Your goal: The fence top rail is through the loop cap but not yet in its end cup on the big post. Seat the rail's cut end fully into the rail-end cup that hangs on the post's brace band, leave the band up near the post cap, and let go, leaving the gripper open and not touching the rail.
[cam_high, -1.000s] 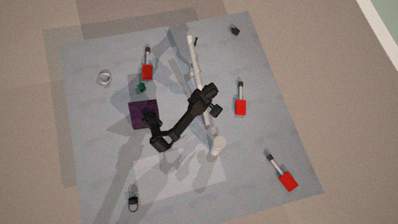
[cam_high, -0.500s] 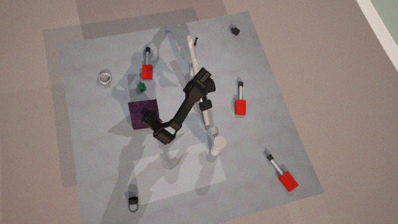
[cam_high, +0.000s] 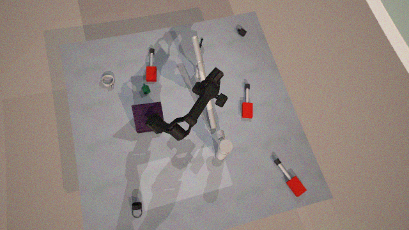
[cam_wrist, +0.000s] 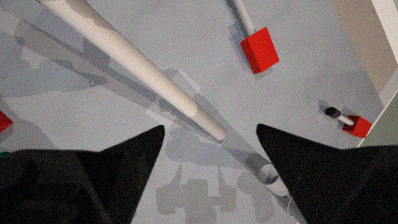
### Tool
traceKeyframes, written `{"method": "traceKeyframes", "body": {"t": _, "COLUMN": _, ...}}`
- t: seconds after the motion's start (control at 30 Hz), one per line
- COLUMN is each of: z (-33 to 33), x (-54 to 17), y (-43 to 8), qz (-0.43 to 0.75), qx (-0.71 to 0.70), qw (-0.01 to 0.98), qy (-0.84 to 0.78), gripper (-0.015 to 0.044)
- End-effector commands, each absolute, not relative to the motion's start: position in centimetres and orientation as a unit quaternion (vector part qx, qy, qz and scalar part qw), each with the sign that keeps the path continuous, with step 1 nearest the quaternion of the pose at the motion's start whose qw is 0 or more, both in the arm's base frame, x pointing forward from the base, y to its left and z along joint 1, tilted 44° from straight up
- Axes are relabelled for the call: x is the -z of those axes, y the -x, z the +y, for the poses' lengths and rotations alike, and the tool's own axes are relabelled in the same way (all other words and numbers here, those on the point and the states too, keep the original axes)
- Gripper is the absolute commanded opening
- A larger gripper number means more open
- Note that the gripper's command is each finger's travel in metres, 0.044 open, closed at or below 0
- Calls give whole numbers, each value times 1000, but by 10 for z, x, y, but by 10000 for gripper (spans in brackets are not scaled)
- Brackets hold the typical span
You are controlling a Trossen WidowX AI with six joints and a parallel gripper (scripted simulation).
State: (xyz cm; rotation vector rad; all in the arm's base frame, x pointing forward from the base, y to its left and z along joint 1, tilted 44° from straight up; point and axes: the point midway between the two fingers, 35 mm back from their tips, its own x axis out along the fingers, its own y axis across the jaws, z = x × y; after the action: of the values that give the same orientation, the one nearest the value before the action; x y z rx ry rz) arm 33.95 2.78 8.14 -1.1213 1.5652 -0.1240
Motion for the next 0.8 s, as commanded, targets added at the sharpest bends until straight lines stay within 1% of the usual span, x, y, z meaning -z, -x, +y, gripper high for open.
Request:
{"method": "traceKeyframes", "body": {"t": 0.0, "z": 14, "x": -47, "y": -337, "qz": 720, "qx": -153, "qw": 390, "qy": 553, "gripper": 440}}
{"method": "traceKeyframes", "body": {"t": 0.07, "z": 9, "x": -36, "y": -334, "qz": 722, "qx": -232, "qw": 326, "qy": 564, "gripper": 440}}
{"method": "traceKeyframes", "body": {"t": 0.13, "z": 7, "x": -32, "y": -333, "qz": 721, "qx": -261, "qw": 302, "qy": 567, "gripper": 440}}
{"method": "traceKeyframes", "body": {"t": 0.43, "z": 7, "x": -32, "y": -333, "qz": 721, "qx": -261, "qw": 302, "qy": 567, "gripper": 440}}
{"method": "traceKeyframes", "body": {"t": 0.63, "z": -15, "x": -8, "y": -328, "qz": 721, "qx": -260, "qw": 302, "qy": 567, "gripper": 440}}
{"method": "traceKeyframes", "body": {"t": 0.77, "z": -17, "x": -5, "y": -327, "qz": 721, "qx": -260, "qw": 302, "qy": 567, "gripper": 440}}
